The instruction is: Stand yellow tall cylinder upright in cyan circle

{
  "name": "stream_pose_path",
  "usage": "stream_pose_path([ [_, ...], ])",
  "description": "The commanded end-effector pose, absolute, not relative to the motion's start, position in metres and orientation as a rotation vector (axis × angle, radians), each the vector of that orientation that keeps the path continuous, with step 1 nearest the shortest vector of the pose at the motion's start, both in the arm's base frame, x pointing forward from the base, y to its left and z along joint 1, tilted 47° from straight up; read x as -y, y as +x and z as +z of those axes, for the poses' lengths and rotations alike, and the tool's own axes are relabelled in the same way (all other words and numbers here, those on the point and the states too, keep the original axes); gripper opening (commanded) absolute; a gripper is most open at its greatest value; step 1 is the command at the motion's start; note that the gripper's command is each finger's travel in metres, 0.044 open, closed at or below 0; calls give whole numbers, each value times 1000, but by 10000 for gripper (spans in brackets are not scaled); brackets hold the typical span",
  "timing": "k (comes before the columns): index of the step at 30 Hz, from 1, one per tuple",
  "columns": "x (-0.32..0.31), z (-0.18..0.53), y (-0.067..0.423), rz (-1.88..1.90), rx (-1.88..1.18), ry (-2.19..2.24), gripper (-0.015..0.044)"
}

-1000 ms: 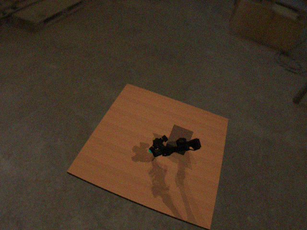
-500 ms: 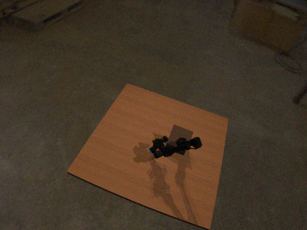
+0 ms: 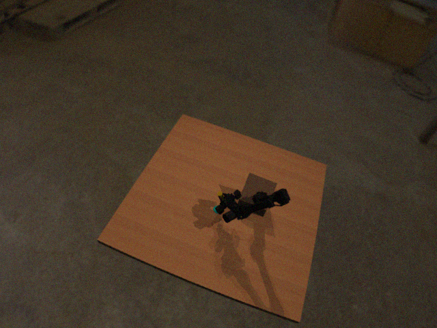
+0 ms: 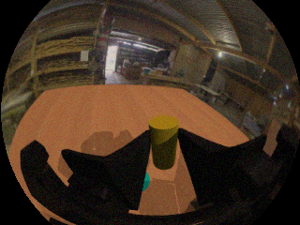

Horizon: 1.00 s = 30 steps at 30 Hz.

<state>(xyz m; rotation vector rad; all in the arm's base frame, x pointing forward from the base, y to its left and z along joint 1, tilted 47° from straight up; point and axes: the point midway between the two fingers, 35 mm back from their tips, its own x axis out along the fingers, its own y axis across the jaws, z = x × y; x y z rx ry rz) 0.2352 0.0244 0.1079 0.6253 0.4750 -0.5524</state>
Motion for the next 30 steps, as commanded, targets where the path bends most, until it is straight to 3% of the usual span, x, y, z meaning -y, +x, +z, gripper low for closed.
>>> stream_pose_path([
  [1, -24, 109, 234, -554, -442, 642, 105],
  [30, -26, 123, 227, -537, -239, 771, 105],
])
